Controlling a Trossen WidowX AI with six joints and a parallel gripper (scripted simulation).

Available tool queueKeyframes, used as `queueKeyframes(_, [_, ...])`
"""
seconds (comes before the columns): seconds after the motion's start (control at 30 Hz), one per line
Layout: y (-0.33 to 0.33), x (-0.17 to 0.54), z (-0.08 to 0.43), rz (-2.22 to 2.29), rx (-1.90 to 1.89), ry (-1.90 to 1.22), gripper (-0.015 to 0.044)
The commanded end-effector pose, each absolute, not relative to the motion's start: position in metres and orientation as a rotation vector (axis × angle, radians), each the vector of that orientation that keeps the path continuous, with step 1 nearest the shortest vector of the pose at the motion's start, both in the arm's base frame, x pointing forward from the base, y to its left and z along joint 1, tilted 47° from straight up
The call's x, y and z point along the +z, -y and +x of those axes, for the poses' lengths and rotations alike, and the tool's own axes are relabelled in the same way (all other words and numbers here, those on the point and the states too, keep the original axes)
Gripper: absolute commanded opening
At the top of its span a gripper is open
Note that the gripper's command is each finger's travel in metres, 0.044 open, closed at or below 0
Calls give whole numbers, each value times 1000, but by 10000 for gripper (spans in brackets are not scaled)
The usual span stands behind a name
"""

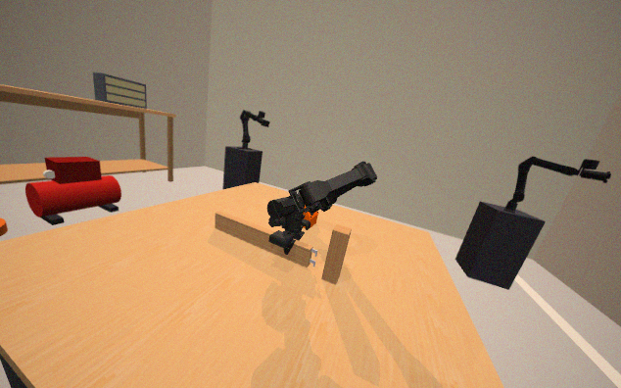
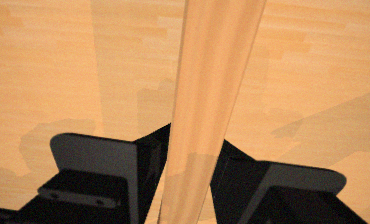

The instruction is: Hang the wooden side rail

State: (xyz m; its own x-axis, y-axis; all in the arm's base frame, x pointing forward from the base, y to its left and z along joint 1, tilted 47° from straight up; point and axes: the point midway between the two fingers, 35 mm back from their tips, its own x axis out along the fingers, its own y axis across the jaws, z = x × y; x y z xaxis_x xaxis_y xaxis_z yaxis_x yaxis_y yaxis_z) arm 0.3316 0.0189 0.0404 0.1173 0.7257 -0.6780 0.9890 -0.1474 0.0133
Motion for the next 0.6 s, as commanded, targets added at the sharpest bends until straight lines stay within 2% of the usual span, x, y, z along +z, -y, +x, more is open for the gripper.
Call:
queueKeyframes(0.0, [-13, 43, 332, 1944, -751, -1640, 0])
queueKeyframes(0.57, [-11, 45, 332, 1943, -751, -1640, 0])
